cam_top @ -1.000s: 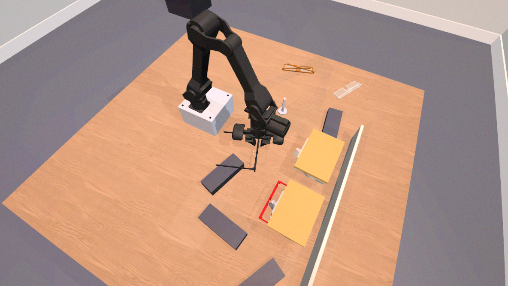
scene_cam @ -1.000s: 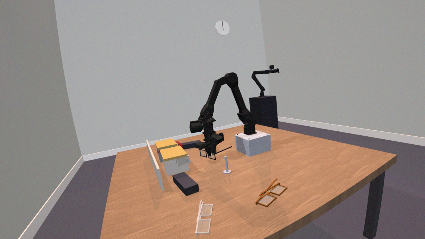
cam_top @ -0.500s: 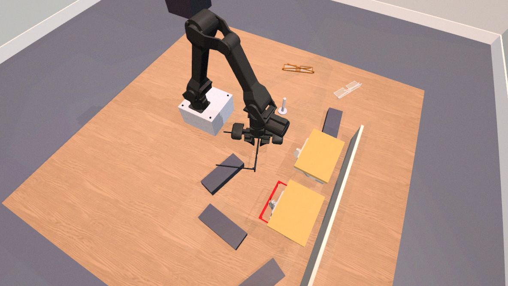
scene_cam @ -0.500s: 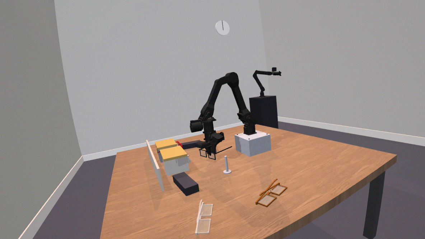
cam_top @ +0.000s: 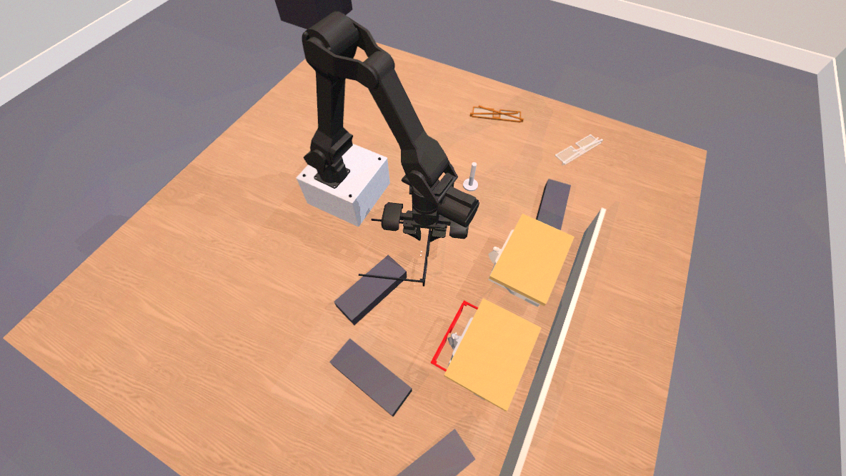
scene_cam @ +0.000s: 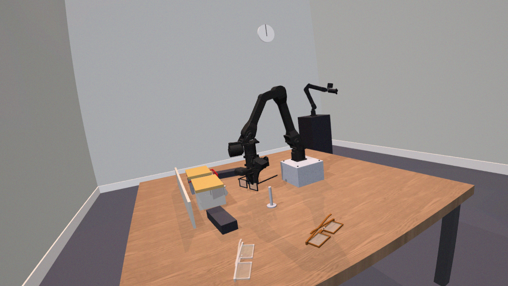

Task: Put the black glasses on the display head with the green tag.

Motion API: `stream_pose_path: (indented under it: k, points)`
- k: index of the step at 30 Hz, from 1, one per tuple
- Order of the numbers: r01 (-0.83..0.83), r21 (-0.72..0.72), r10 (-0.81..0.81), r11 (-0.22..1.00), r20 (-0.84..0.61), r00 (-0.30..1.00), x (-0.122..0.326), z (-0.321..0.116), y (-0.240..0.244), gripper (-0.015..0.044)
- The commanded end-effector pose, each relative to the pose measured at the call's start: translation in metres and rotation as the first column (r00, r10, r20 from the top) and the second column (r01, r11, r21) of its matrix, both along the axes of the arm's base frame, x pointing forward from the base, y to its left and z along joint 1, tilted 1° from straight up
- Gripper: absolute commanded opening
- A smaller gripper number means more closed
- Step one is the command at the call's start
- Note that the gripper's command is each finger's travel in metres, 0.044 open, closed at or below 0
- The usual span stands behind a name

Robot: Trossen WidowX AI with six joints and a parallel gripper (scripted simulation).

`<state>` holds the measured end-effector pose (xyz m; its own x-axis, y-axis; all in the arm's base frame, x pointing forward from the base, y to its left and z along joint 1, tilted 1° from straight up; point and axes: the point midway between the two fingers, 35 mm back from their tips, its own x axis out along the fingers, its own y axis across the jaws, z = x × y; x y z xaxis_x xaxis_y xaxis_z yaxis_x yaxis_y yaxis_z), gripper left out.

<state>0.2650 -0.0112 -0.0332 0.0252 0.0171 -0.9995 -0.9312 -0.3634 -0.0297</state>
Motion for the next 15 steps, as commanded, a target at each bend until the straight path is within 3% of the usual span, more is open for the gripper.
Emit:
stream_pose_path:
  k: [1,7,11,15]
  points:
    - [-0.004,0.002,0.004,1.000,-0.003,1.000,-0.003,0.004,0.000,0.0107]
    - [-0.004,0.003,0.004,1.000,-0.002,1.000,0.006,0.048,0.003,0.0107]
    - [-0.004,0.003,0.004,1.000,-0.002,1.000,0.007,0.050,0.003,0.0107]
    - [-0.007,0.000,0.007,1.000,0.000,1.000,0.006,0.044,0.003,0.0200]
